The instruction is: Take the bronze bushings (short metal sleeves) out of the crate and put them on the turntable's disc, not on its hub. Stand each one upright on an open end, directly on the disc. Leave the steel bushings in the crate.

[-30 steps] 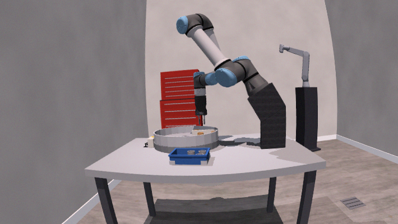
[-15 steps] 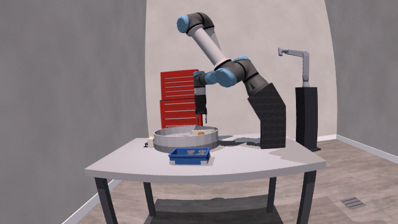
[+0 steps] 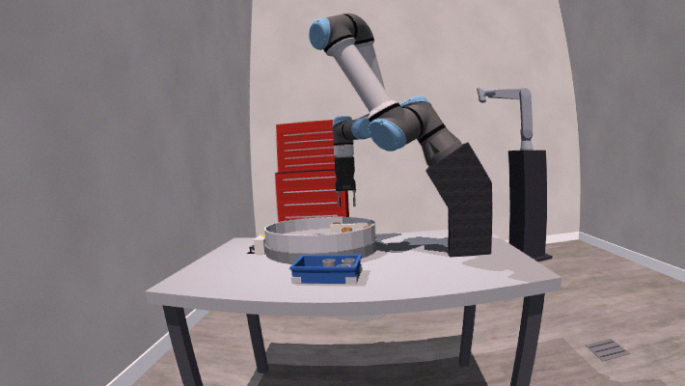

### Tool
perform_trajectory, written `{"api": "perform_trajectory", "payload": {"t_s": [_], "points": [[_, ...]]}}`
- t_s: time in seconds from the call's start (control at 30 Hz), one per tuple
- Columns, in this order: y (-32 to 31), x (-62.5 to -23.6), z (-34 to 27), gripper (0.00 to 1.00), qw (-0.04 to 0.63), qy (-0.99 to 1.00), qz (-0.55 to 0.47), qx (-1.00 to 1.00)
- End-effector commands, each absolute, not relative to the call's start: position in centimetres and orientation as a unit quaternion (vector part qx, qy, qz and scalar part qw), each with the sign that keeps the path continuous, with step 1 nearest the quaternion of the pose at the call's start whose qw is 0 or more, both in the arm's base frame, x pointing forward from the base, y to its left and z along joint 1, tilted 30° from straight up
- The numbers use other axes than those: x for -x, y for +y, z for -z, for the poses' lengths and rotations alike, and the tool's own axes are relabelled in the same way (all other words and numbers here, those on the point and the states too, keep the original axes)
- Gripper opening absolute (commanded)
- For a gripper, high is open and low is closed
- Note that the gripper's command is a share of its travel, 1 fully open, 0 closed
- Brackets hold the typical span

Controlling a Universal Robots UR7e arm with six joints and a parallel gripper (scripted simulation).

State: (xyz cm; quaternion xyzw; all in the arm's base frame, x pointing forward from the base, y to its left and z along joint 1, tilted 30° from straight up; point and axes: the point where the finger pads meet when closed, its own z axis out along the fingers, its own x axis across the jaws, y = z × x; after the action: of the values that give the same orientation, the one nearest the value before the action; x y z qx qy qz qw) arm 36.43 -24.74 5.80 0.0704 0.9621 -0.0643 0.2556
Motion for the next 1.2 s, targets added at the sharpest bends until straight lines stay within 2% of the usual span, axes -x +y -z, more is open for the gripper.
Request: {"api": "perform_trajectory", "payload": {"t_s": [0.0,1.17], "points": [[-24.4,-35.5,-7.4,1.00,0.255,0.963,0.062,-0.070],[-23.8,-33.2,-11.6,1.00,0.255,0.962,0.063,-0.069]]}}
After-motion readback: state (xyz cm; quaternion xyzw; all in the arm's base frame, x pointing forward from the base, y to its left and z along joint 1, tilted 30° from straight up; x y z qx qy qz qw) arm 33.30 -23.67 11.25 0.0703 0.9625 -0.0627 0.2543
